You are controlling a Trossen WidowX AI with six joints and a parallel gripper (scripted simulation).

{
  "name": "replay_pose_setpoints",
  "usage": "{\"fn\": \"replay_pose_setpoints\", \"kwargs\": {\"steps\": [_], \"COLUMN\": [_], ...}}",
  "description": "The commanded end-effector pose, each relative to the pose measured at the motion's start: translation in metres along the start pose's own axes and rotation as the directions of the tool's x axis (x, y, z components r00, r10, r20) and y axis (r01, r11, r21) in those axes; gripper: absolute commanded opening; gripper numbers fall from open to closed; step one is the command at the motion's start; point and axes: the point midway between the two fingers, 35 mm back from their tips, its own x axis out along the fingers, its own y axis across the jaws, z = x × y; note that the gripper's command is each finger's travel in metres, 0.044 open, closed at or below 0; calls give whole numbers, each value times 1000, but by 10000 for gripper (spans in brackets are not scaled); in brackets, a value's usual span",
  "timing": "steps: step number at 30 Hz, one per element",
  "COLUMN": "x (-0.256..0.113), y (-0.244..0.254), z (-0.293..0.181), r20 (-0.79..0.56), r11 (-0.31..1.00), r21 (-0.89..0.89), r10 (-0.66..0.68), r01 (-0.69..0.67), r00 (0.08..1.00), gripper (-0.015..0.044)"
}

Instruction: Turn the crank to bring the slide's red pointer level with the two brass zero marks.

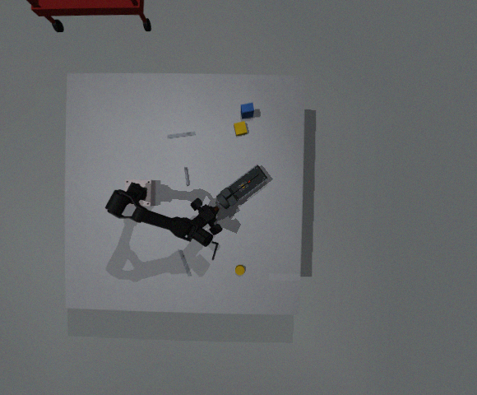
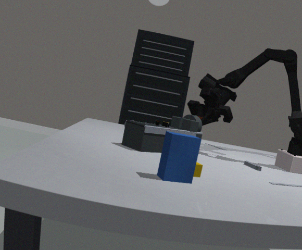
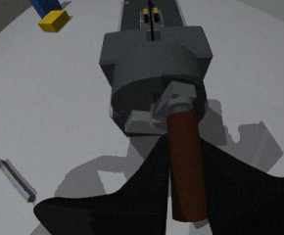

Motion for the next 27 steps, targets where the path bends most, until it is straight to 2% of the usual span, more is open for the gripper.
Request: {"fn": "replay_pose_setpoints", "kwargs": {"steps": [1, 27], "x": [2, 17], "y": [-9, -20], "z": [-2, -17], "r20": [-3, -3], "r11": [1000, 1000], "r21": [-6, -6], "r10": [-12, -13], "r01": [12, 13], "r00": [1000, 1000], "gripper": [0, 0]}}
